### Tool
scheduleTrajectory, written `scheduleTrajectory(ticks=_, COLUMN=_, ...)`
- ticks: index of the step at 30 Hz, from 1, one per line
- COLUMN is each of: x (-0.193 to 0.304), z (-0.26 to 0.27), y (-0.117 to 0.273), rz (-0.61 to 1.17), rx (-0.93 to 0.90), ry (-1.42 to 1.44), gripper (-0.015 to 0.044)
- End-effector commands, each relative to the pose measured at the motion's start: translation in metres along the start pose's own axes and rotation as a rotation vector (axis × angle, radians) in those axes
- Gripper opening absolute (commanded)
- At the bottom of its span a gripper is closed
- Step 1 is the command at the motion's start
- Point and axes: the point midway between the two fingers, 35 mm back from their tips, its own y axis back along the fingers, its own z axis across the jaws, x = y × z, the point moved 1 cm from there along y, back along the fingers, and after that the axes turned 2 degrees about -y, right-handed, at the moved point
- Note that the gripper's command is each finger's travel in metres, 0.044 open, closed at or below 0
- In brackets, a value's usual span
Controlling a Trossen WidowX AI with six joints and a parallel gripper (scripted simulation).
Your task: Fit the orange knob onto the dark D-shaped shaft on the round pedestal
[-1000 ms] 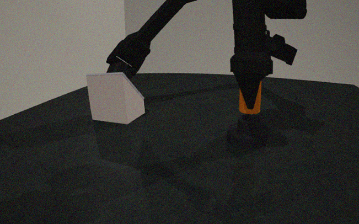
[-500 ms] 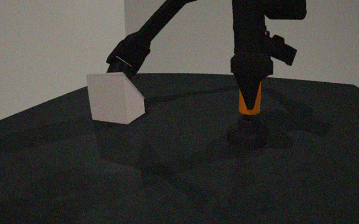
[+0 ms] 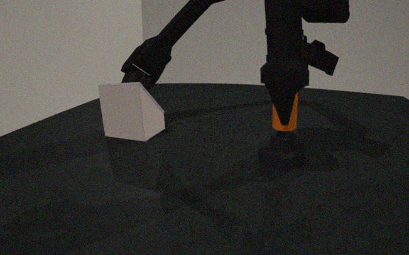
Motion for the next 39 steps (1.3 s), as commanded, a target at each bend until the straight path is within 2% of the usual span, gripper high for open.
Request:
scheduleTrajectory(ticks=1, x=-0.001, z=0.000, y=-0.003, rz=-0.002, rx=-0.003, ry=-0.034, gripper=0.0000)
scheduleTrajectory(ticks=30, x=0.000, z=0.001, y=-0.013, rz=-0.003, rx=0.000, ry=0.073, gripper=0.0000)
scheduleTrajectory(ticks=39, x=0.000, z=0.001, y=-0.013, rz=-0.003, rx=0.000, ry=0.073, gripper=0.0236)
